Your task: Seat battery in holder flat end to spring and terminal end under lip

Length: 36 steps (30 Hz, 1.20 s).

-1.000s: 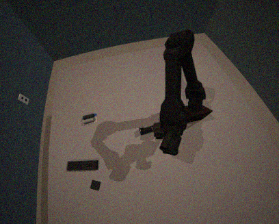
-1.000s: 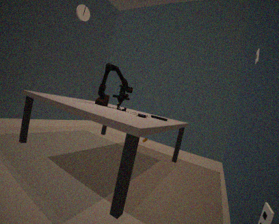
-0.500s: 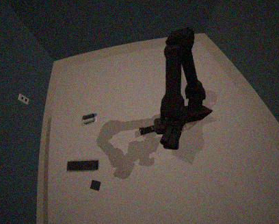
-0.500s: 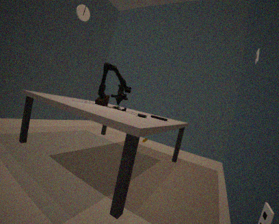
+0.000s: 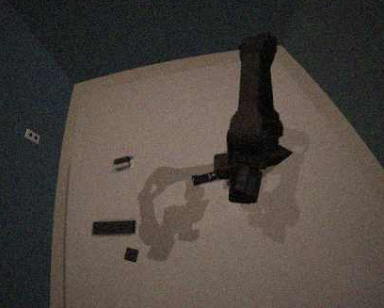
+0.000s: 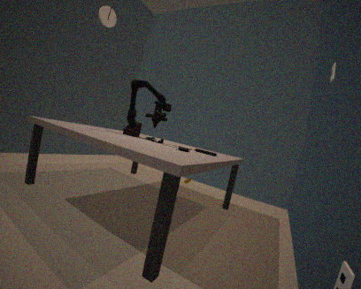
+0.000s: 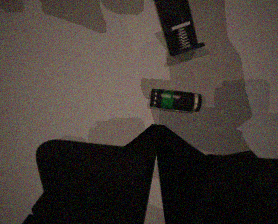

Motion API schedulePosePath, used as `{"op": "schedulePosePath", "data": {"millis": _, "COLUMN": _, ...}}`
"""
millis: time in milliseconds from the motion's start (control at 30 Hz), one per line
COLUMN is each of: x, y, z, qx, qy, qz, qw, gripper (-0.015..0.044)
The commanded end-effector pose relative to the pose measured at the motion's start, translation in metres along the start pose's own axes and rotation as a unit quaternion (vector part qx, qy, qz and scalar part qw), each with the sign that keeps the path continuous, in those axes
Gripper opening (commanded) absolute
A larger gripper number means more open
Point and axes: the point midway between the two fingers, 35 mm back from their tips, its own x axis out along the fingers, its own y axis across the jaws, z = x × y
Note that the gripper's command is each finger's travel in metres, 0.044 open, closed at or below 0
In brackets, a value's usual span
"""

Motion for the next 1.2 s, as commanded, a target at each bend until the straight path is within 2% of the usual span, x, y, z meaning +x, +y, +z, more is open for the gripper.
{"op": "schedulePosePath", "data": {"millis": 0, "x": -0.01, "y": -0.004, "z": -0.002, "qx": 0.002, "qy": 0.005, "qz": -0.005, "qw": 1.0, "gripper": 0.0}}
{"op": "schedulePosePath", "data": {"millis": 333, "x": -0.007, "y": -0.003, "z": -0.001, "qx": -0.001, "qy": 0.003, "qz": -0.006, "qw": 1.0, "gripper": 0.0}}
{"op": "schedulePosePath", "data": {"millis": 400, "x": -0.004, "y": -0.004, "z": -0.001, "qx": 0.034, "qy": 0.003, "qz": -0.005, "qw": 0.999, "gripper": 0.0053}}
{"op": "schedulePosePath", "data": {"millis": 500, "x": 0.009, "y": -0.007, "z": -0.001, "qx": 0.184, "qy": 0.002, "qz": -0.005, "qw": 0.983, "gripper": 0.0131}}
{"op": "schedulePosePath", "data": {"millis": 633, "x": 0.026, "y": -0.012, "z": -0.001, "qx": 0.388, "qy": 0.002, "qz": -0.006, "qw": 0.922, "gripper": 0.0236}}
{"op": "schedulePosePath", "data": {"millis": 833, "x": 0.051, "y": -0.022, "z": -0.003, "qx": 0.659, "qy": -0.001, "qz": -0.008, "qw": 0.752, "gripper": 0.0239}}
{"op": "schedulePosePath", "data": {"millis": 900, "x": 0.056, "y": -0.025, "z": -0.004, "qx": 0.709, "qy": -0.001, "qz": -0.008, "qw": 0.705, "gripper": 0.0239}}
{"op": "schedulePosePath", "data": {"millis": 1167, "x": 0.057, "y": -0.025, "z": -0.004, "qx": 0.716, "qy": -0.001, "qz": -0.008, "qw": 0.698, "gripper": 0.0239}}
